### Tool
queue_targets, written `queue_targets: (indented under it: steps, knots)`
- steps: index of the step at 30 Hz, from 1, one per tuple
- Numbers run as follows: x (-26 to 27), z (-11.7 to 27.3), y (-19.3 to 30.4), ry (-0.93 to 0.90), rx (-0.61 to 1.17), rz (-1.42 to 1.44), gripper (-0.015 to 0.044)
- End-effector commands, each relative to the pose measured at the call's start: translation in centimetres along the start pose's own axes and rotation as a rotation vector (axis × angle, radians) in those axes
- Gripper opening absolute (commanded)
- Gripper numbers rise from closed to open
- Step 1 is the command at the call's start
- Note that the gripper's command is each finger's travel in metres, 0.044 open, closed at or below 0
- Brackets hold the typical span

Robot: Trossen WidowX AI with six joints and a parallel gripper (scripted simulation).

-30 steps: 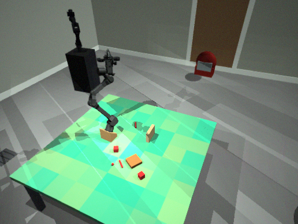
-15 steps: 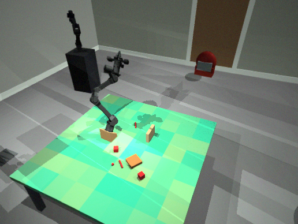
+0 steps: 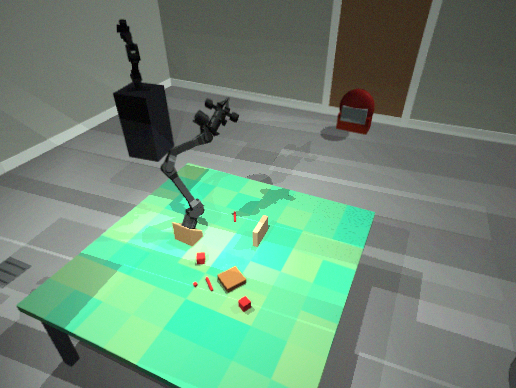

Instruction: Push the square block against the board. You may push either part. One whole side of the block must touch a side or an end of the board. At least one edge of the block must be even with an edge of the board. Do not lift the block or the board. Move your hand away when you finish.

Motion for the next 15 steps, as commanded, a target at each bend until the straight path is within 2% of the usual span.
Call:
queue_targets:
  steps: [1,15]
  knots:
    - [2.5,-0.7,-0.7,-0.082,-0.024,-0.040,0.0000]
    - [10.2,-1.0,-2.0,-0.329,-0.044,-0.150,0.0000]
Point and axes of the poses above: the point midway between the two fingers, 35 mm back from their tips, its own z axis back along the fingers, its own x axis across the jaws, y = z × x, the point moved 7 cm from there along z, back along the fingers, and after that the axes turned 8 degrees about -z, right-handed, at the moved point
